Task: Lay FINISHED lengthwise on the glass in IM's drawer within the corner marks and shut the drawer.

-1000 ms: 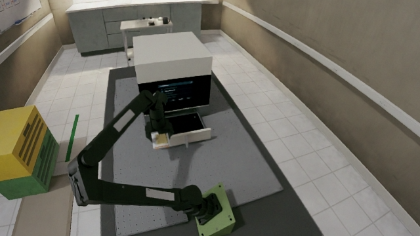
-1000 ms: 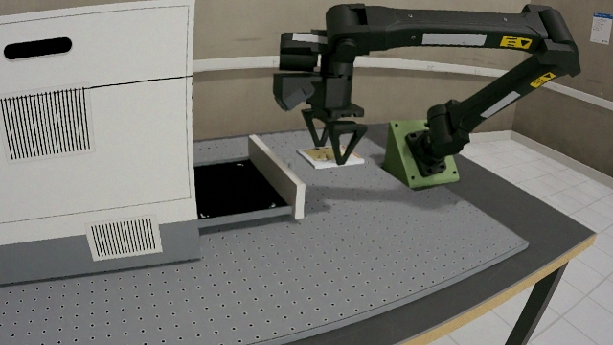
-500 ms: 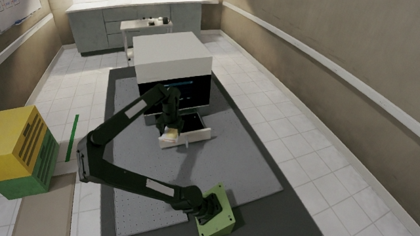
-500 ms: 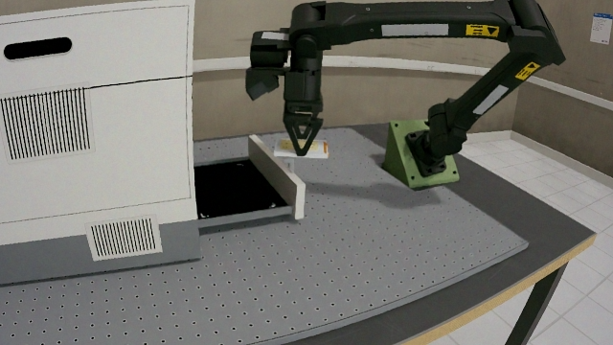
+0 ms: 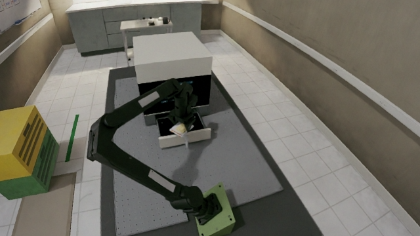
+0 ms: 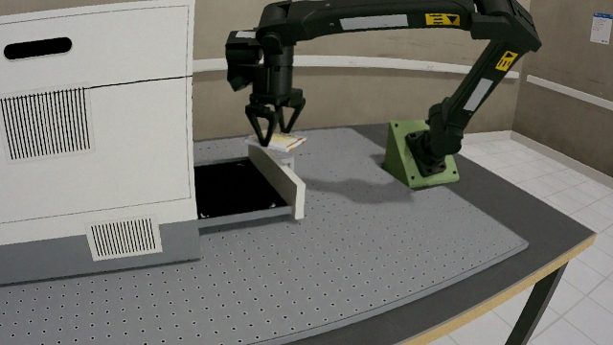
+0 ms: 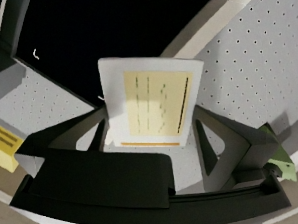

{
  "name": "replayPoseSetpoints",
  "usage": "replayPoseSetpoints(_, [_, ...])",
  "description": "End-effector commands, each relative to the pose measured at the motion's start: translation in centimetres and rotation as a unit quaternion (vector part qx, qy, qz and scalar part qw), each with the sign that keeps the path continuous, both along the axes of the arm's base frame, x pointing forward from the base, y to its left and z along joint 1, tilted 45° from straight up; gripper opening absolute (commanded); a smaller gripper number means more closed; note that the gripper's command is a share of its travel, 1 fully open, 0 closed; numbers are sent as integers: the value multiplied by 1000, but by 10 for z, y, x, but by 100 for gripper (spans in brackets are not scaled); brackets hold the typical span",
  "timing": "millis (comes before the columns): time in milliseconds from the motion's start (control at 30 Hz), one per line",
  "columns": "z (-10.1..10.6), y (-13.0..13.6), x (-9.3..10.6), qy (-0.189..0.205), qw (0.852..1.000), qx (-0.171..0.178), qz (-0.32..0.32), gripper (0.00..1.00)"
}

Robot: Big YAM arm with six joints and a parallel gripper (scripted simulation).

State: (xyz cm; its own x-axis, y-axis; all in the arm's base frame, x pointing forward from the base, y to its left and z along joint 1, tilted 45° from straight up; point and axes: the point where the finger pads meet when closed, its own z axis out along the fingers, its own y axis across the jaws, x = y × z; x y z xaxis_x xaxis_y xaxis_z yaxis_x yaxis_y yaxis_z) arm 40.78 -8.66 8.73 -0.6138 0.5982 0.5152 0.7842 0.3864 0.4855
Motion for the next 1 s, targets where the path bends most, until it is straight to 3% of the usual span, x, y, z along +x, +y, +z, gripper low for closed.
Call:
replayPoseSetpoints(0, [0,-32,24,34,997,-8,-71,78])
replayPoseSetpoints(100, [-4,-37,26,69,992,-2,-107,78])
replayPoseSetpoints(200, [-1,-14,18,108,986,4,-124,78])
replayPoseSetpoints(333, [-2,-17,18,155,972,12,-174,78])
replayPoseSetpoints(400, [-2,-17,18,155,972,12,-174,78])
replayPoseSetpoints(600, [-3,-17,18,222,944,22,-241,78])
replayPoseSetpoints(967, [-3,-23,19,220,945,25,-243,78])
